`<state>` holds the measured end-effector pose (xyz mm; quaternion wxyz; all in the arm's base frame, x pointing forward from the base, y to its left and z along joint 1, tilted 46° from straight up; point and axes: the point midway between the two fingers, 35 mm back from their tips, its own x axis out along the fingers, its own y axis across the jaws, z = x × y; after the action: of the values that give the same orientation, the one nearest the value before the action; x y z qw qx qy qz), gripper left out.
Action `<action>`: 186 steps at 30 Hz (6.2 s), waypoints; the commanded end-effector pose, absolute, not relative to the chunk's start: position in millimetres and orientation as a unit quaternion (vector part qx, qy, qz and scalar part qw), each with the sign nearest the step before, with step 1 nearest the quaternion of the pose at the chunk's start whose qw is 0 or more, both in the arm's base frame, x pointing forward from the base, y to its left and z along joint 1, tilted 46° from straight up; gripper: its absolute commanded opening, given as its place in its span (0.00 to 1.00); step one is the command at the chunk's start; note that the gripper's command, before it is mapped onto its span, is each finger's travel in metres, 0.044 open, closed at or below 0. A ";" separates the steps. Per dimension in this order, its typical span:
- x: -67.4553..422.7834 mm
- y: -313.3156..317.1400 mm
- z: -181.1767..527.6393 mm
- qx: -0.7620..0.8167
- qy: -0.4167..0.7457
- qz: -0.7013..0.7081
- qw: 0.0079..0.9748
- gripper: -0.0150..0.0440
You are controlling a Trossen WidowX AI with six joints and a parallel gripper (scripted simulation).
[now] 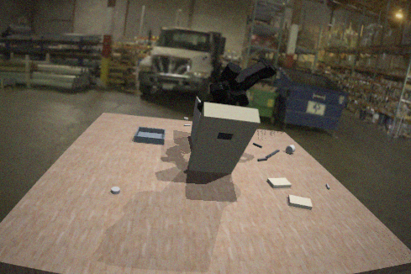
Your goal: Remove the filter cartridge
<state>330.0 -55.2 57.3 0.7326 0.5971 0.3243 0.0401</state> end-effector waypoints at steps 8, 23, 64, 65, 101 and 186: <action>290.4 -76.2 77.3 0.583 0.316 0.044 0.747 0.25; 273.7 -54.1 51.5 0.583 0.317 0.044 0.747 0.25; 290.5 -76.0 77.3 0.583 0.316 0.044 0.747 0.43; 290.5 -76.0 77.3 0.583 0.316 0.044 0.747 0.43; 244.6 -39.8 43.2 0.325 0.476 0.202 0.792 0.77; 245.5 -85.3 88.2 0.322 0.472 0.203 0.795 0.25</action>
<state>251.3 -76.2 76.3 0.7914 0.3262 0.4761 0.2017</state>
